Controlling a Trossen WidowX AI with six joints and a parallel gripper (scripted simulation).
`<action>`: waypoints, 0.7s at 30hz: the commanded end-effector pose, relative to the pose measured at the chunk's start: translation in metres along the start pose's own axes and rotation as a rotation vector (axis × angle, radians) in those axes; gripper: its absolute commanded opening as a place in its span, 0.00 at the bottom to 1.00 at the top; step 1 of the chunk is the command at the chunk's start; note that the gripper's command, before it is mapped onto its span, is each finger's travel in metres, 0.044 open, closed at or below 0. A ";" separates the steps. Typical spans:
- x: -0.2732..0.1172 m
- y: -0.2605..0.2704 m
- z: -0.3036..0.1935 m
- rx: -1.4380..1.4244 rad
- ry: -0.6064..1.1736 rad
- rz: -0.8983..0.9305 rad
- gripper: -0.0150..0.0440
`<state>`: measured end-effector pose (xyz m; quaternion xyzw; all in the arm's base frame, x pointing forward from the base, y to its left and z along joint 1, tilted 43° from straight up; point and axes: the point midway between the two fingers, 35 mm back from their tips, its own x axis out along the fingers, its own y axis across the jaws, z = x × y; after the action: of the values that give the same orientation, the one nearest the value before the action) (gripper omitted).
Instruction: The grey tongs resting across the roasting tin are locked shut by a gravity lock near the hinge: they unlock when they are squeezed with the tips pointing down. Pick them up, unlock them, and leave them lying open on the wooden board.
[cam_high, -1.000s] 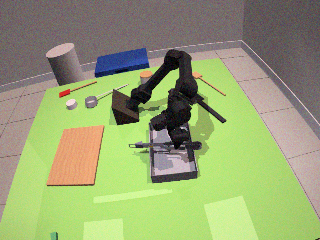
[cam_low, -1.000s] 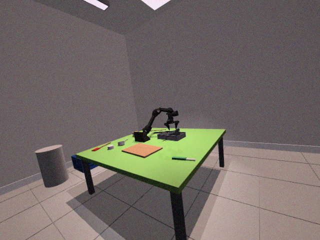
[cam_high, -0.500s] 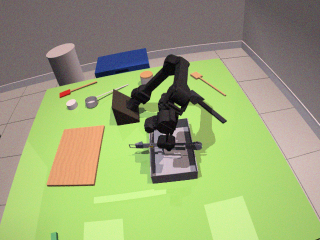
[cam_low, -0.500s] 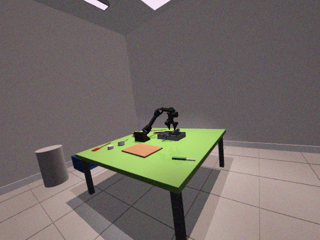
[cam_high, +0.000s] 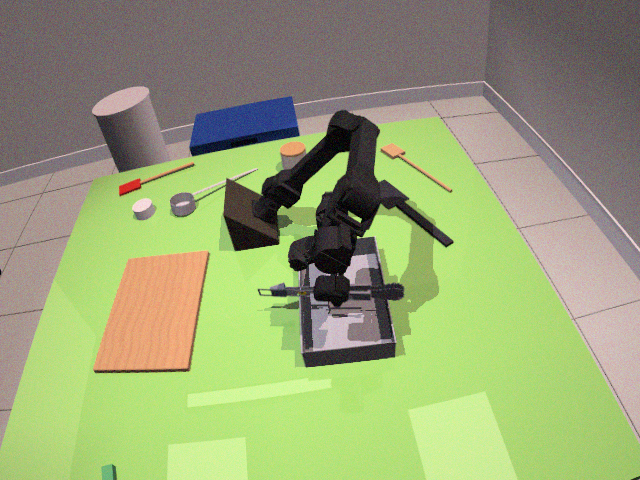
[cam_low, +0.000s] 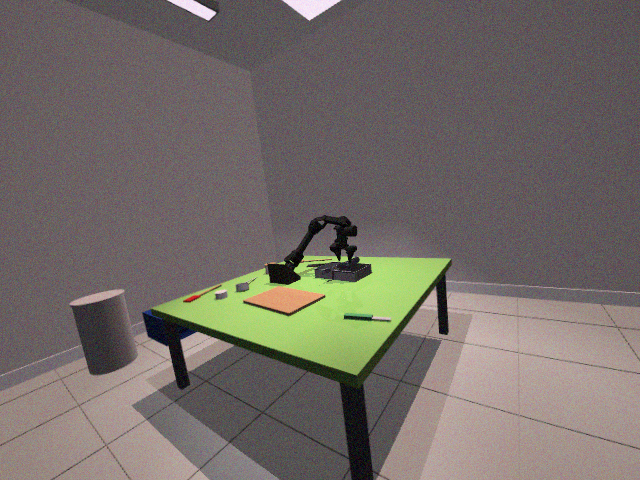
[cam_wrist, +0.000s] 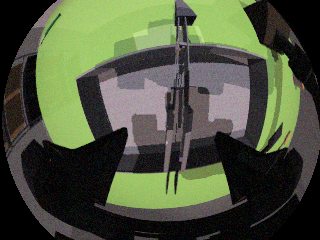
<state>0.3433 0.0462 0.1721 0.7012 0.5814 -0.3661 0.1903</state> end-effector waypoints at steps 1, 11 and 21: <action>0.007 0.000 -0.001 0.002 0.004 -0.002 1.00; 0.023 0.001 -0.001 0.002 0.004 -0.002 1.00; 0.039 0.000 -0.001 0.002 0.005 -0.002 1.00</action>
<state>0.3462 0.0696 0.1472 0.7013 0.5815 -0.3657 0.1905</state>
